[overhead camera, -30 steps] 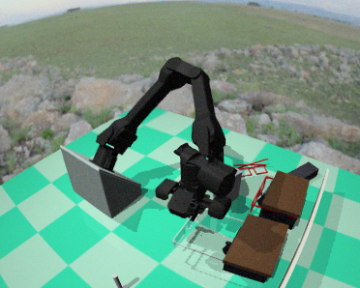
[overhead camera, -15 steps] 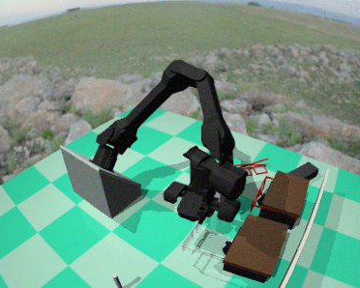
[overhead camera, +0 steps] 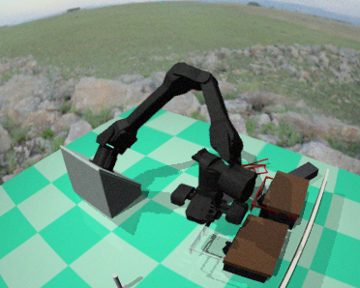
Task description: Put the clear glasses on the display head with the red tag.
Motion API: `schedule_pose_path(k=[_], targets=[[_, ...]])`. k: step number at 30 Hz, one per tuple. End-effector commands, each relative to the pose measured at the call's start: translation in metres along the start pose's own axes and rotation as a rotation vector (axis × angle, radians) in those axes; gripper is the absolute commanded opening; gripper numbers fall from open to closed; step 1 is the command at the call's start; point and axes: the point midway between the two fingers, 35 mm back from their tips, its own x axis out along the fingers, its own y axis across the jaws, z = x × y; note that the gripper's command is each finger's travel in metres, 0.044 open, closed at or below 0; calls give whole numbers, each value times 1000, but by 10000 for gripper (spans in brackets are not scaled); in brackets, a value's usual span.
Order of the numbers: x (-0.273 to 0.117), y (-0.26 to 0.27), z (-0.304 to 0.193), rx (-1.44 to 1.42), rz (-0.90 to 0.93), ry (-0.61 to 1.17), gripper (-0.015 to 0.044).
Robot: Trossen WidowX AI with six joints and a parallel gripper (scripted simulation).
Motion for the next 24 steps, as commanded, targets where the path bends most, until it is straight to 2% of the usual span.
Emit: schedule_pose_path(k=[1,24], targets=[[-1,7,-1,2,4,4,0],[0,39,-1,1,5,4,0]])
